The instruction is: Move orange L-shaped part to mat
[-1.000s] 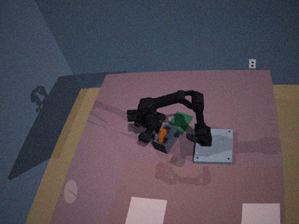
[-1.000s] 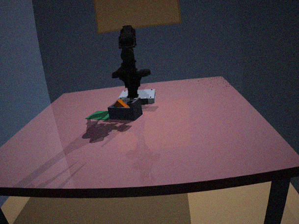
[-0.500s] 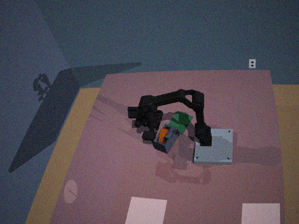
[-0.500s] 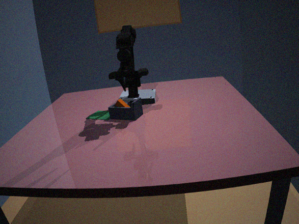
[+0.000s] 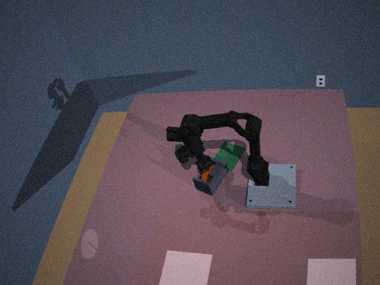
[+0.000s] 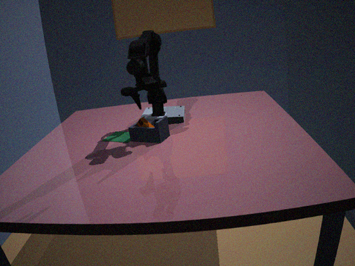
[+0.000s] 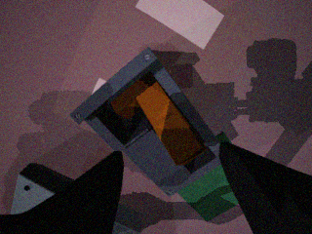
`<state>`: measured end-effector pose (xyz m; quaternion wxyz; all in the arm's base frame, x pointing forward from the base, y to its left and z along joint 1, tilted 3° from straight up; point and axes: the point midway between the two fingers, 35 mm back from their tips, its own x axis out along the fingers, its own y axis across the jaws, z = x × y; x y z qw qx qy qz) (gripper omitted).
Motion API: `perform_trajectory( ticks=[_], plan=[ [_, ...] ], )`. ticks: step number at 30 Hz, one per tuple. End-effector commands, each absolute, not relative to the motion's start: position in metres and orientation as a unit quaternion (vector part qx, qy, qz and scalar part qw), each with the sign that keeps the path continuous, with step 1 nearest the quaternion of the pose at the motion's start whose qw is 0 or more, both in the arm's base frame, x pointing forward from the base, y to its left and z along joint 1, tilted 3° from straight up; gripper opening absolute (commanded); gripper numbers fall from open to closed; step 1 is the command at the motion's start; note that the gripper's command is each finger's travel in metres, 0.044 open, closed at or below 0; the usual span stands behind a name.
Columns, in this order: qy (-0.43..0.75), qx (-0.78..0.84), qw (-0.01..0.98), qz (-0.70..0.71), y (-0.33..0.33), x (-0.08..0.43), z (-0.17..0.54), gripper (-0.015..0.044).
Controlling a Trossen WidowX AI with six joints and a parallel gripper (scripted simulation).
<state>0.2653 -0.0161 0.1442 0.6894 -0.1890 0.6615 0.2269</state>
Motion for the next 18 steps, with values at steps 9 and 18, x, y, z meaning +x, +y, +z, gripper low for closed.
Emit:
perform_trajectory(
  ticks=[9, 18],
  plan=[
    [0.574, -0.38, 0.598, 0.41, -0.044, 0.251, 0.142, 0.028],
    [0.574, -0.38, 0.599, 0.41, -0.043, 0.252, 0.128, 0.028]
  ],
)
